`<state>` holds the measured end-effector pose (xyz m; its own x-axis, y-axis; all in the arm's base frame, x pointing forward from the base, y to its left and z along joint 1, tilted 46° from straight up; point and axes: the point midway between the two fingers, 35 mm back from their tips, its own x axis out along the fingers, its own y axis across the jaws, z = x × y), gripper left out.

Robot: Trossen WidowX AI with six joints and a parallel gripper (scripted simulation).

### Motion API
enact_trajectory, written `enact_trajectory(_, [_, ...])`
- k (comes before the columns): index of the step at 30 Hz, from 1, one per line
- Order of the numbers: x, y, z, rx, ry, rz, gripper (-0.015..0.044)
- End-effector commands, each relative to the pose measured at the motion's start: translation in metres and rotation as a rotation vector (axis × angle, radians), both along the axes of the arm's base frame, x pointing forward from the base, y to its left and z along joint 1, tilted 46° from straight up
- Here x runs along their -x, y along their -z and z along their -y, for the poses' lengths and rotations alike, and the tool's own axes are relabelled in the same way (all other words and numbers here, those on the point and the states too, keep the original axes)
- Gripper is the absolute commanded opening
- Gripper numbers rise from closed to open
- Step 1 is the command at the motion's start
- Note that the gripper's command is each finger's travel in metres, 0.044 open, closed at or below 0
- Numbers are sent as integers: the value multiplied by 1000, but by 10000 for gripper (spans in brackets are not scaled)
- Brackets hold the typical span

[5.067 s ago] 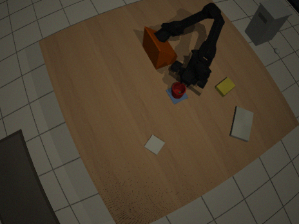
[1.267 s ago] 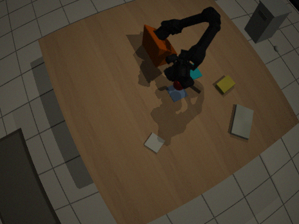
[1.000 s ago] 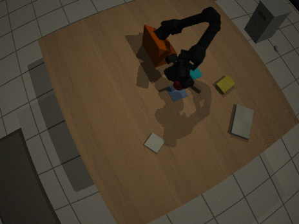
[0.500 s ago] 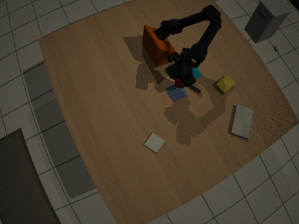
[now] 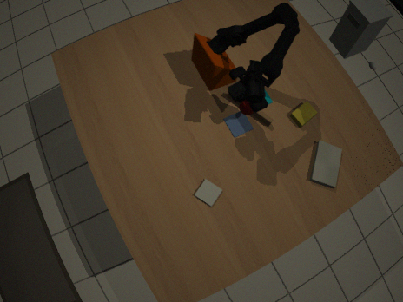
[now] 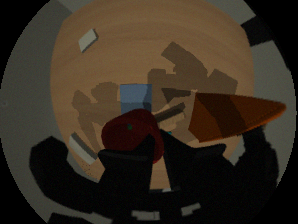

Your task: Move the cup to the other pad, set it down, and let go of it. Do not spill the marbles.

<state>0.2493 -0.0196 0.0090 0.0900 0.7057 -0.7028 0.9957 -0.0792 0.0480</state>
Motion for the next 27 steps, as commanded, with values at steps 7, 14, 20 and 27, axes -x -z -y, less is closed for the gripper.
enact_trajectory(7, [7, -13, -12, -6, 4, -3, 0])
enact_trajectory(14, [12, -21, -20, -6, 4, -3, 0])
enact_trajectory(20, [15, -27, -27, -6, 4, -3, 0])
enact_trajectory(27, [20, -35, -34, -7, 4, -4, 0])
